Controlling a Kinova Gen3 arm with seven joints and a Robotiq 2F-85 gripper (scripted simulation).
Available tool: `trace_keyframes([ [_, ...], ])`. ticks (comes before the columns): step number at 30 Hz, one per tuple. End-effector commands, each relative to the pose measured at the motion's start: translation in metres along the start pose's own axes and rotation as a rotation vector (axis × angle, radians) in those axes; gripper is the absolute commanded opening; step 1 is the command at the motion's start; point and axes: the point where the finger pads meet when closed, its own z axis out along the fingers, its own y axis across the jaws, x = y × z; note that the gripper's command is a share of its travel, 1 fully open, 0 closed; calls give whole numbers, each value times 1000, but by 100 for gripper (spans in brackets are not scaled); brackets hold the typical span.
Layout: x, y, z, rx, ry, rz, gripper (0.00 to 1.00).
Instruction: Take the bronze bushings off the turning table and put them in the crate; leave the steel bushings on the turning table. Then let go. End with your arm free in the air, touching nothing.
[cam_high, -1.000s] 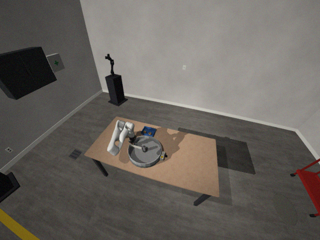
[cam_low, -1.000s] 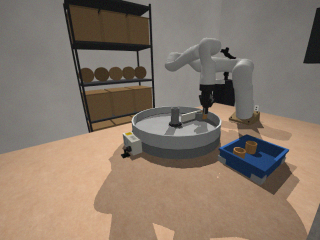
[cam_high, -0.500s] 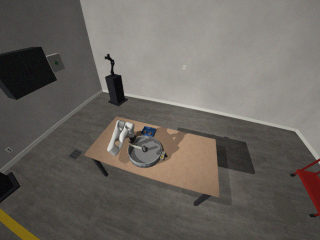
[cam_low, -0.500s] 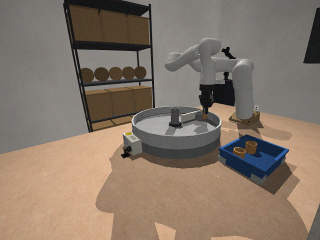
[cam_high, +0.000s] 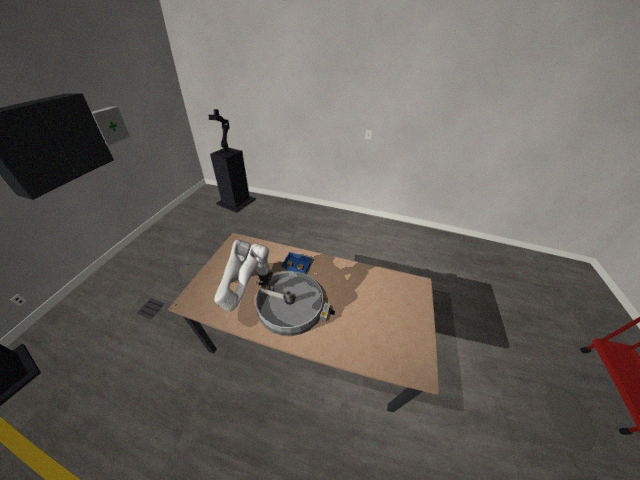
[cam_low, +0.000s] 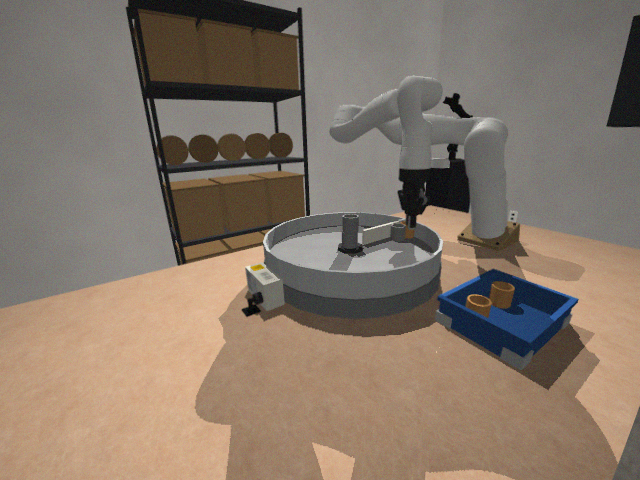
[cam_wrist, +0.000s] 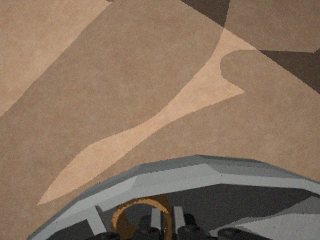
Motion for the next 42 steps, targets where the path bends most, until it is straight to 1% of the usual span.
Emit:
trace_keyframes([
  [1,0,0,0,0,-1,0,0],
  [16,0,0,0,0,-1,0,0],
  [21,0,3,0,10,-6,-4,0],
  [33,0,3,0,10,-6,-4,0],
  [38,-1,4,-8,7,-5,-1,0],
  [42,-1,4,-8,7,-5,-1,0],
])
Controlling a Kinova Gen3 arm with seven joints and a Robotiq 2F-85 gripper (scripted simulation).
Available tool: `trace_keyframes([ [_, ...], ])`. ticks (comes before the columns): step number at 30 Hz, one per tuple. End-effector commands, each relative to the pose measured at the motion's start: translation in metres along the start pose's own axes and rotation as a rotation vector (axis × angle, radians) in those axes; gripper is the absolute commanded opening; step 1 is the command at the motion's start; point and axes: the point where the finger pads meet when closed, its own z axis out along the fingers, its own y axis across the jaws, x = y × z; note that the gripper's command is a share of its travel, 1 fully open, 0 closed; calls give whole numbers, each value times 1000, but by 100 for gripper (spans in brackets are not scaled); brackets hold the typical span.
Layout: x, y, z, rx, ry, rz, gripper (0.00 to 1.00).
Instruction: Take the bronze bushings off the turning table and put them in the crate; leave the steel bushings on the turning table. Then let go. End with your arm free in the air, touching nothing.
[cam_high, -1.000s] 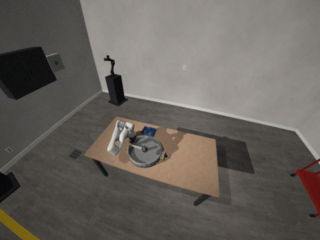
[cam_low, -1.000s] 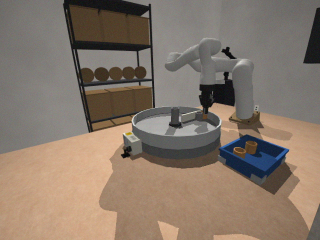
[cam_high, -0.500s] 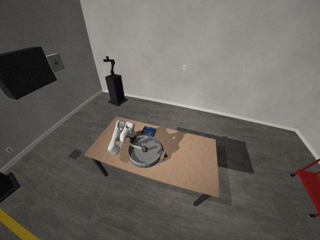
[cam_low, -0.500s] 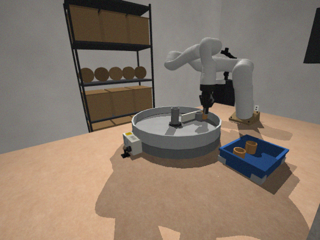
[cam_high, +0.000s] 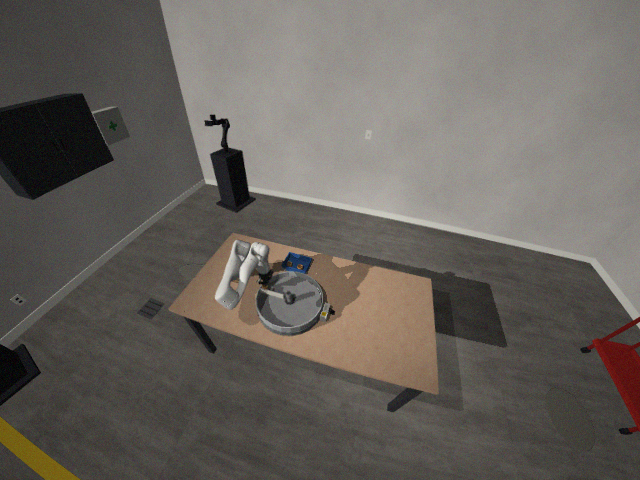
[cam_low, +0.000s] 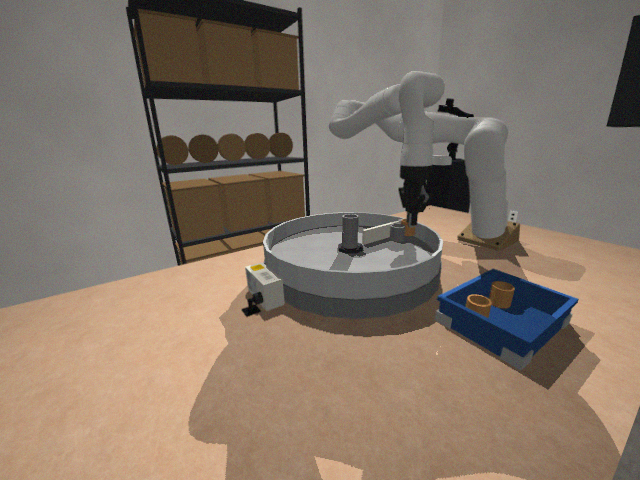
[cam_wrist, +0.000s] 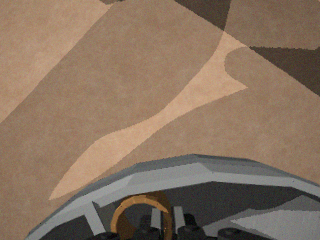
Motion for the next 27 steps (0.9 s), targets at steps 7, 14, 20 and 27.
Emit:
trace_keyframes([
  [7,-1,0,-1,2,-2,1,0],
  [14,0,0,-8,2,-2,0,0],
  [20,0,0,-8,2,-2,0,0],
  [27,0,0,-11,2,-2,0,0],
])
